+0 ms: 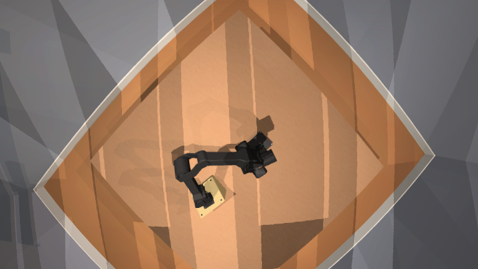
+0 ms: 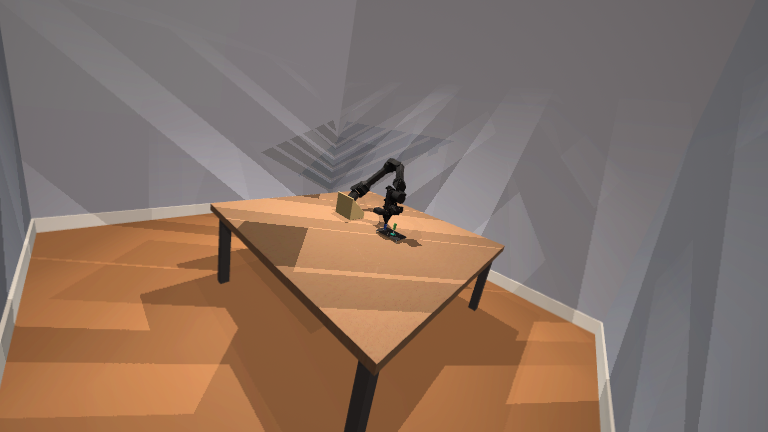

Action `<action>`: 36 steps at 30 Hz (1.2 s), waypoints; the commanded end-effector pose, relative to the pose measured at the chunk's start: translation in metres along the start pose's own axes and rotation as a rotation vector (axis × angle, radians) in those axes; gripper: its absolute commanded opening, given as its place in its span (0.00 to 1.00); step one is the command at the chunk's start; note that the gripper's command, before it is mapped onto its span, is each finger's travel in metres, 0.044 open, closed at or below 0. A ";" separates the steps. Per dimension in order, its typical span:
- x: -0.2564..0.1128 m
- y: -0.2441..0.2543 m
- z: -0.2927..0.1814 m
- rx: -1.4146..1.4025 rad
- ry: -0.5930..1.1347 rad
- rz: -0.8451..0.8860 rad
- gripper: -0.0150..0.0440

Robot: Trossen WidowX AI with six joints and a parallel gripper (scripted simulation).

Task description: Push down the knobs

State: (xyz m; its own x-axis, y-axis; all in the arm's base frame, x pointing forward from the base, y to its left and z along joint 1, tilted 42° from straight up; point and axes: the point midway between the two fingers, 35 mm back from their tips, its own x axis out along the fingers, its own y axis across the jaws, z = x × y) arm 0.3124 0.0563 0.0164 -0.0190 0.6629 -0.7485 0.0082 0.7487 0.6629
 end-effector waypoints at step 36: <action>-0.004 0.002 0.002 -0.020 0.020 0.003 0.25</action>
State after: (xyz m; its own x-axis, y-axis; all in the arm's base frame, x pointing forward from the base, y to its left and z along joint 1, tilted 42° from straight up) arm 0.3135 0.0545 0.0201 -0.0269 0.6637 -0.7476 0.0010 0.7478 0.6639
